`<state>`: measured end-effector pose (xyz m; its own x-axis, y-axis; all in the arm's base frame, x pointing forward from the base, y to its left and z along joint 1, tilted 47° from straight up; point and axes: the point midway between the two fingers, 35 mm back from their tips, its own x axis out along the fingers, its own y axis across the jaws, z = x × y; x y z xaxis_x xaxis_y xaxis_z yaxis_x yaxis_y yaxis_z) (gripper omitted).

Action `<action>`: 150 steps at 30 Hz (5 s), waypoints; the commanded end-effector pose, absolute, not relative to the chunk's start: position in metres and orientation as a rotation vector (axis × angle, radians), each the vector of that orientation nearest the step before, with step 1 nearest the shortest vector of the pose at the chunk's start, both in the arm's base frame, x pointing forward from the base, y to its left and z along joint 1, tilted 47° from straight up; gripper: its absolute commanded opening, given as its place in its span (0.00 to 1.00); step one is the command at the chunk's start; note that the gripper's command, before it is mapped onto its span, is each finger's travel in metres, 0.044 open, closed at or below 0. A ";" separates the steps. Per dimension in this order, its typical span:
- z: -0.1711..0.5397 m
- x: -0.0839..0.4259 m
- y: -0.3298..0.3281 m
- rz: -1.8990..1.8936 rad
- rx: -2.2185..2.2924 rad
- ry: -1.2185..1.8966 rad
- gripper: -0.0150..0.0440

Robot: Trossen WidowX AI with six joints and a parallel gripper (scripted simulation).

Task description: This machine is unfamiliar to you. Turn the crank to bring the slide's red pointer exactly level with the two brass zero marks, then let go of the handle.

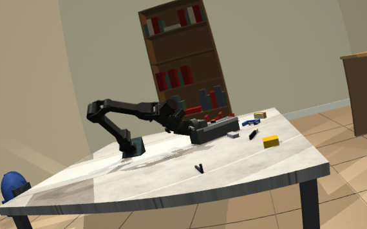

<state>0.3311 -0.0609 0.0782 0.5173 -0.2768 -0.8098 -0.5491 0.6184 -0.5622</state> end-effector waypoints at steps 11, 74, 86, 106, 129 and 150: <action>0.060 0.324 -0.069 0.189 -0.930 1.059 0.25; 0.046 0.317 -0.066 0.189 -0.930 1.060 0.25; 0.045 0.316 -0.066 0.189 -0.930 1.060 0.25; 0.045 0.316 -0.065 0.189 -0.930 1.060 0.25; 0.045 0.317 -0.065 0.189 -0.930 1.060 0.25; 0.045 0.317 -0.065 0.189 -0.930 1.060 0.25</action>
<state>0.3203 -0.0668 0.0508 0.5243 -0.2884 -0.8012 -0.5372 0.6180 -0.5740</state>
